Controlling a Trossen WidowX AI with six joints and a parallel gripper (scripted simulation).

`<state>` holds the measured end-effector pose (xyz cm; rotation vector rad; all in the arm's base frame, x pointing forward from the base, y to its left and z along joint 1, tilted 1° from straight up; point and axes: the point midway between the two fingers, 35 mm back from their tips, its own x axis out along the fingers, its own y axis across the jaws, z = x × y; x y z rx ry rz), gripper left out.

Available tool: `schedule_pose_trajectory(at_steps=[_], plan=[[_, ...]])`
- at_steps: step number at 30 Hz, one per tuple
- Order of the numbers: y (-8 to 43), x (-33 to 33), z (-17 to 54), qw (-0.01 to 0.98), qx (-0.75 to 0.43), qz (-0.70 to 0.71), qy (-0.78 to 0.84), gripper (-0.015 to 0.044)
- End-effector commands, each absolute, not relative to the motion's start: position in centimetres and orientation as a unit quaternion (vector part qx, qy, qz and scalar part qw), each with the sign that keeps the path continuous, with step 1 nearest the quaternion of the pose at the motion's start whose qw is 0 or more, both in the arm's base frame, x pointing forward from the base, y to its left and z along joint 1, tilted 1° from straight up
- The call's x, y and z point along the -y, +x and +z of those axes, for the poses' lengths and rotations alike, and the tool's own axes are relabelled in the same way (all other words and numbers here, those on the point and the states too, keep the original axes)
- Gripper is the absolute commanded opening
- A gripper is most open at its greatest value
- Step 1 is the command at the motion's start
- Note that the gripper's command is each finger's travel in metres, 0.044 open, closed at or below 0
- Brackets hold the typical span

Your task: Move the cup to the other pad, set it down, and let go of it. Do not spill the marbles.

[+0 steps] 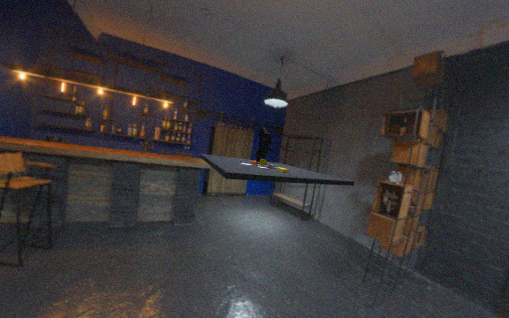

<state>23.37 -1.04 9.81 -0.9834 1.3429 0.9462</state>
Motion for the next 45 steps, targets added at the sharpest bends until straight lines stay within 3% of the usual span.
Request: schedule_pose_trajectory(at_steps=[1,31,45], plan=[[23.3,1.1,9.0,0.573,-0.575,0.404,-0.422,0.0166],[23.1,1.2,5.0,0.573,-0.575,0.404,-0.421,0.0166],[23.2,1.1,5.2,0.575,-0.574,0.405,-0.419,0.0073]])
